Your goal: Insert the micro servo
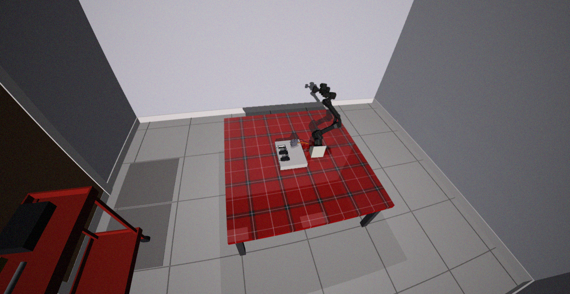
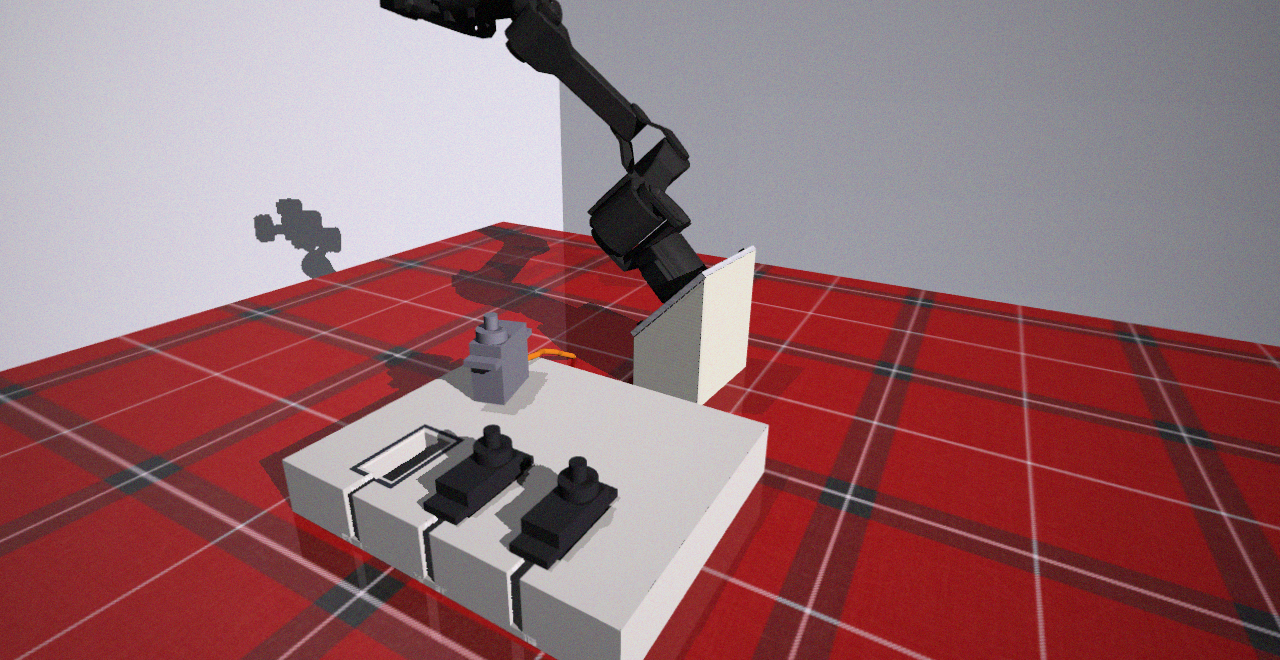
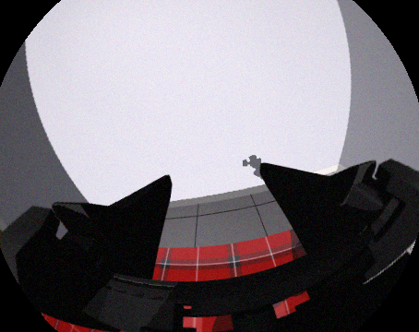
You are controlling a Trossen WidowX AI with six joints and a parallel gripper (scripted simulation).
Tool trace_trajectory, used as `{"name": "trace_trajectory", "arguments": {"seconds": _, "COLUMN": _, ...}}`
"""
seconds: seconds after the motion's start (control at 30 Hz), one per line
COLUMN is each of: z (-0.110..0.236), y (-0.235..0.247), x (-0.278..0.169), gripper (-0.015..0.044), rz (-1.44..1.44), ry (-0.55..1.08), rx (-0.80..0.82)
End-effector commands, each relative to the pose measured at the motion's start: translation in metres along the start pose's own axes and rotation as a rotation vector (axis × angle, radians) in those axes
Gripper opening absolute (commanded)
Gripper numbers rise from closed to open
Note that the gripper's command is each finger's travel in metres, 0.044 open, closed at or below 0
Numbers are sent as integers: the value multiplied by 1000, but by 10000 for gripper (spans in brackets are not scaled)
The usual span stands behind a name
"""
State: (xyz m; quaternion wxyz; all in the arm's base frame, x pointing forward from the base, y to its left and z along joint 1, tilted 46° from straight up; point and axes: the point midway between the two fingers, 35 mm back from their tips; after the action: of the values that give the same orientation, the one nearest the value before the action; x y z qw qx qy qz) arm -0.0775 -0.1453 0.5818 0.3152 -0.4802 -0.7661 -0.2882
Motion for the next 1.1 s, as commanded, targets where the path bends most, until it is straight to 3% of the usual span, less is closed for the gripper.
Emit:
{"name": "trace_trajectory", "arguments": {"seconds": 0.0, "z": 0, "y": 1, "x": 0, "gripper": 426, "rz": -1, "ry": -1, "rx": 3}}
{"name": "trace_trajectory", "arguments": {"seconds": 0.5, "z": -1, "y": 68, "x": 1, "gripper": 440, "rz": 32, "ry": -48, "rx": 176}}
{"name": "trace_trajectory", "arguments": {"seconds": 1.07, "z": 45, "y": 244, "x": -53, "gripper": 440, "rz": 161, "ry": 76, "rx": 645}}
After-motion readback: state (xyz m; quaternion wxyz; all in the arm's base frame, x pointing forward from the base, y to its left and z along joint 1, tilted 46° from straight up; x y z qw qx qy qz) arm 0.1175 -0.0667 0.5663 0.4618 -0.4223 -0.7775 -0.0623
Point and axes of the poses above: the point midway between the two fingers, 35 mm back from their tips, its own z axis back along the fingers, its own y axis across the jaws, x = y × z, and after that the axes turned 13 degrees about -z, right-handed
